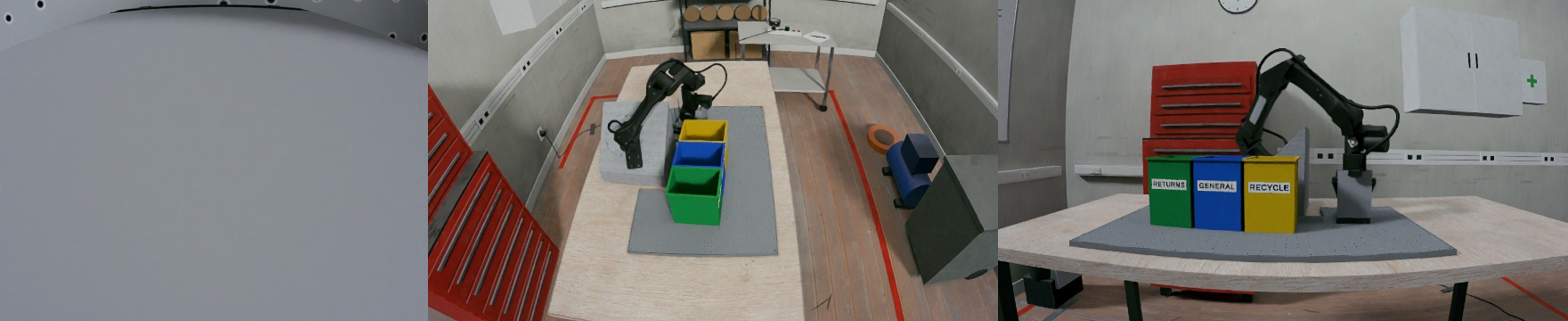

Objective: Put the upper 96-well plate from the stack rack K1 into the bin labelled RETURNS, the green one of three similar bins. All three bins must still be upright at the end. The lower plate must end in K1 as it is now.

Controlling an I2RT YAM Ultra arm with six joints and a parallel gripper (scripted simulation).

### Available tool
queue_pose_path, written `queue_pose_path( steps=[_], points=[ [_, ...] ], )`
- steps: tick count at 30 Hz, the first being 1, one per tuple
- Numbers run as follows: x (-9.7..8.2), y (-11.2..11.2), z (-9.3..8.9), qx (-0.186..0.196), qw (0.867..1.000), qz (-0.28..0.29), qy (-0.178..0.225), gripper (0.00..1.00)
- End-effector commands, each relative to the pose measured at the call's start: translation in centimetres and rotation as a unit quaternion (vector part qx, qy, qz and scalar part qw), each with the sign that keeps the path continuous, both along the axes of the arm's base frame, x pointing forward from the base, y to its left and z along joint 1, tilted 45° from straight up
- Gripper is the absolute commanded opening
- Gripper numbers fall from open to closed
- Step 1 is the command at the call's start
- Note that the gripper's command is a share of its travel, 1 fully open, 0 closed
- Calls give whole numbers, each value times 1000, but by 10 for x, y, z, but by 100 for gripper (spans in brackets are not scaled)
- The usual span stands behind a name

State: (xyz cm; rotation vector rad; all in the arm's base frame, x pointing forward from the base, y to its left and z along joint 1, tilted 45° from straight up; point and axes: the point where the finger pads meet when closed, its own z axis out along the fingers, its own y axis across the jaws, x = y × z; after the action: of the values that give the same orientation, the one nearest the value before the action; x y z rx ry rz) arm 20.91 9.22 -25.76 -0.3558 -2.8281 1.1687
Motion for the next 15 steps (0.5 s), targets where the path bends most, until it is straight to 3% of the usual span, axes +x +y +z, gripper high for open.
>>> queue_pose_path(
  steps=[1, 15],
  points=[
    [15, 26, 16, 15, 1000, 9, -19, 0],
    [17, 40, 30, 15, 1000, 8, -19, 0]
  ],
)
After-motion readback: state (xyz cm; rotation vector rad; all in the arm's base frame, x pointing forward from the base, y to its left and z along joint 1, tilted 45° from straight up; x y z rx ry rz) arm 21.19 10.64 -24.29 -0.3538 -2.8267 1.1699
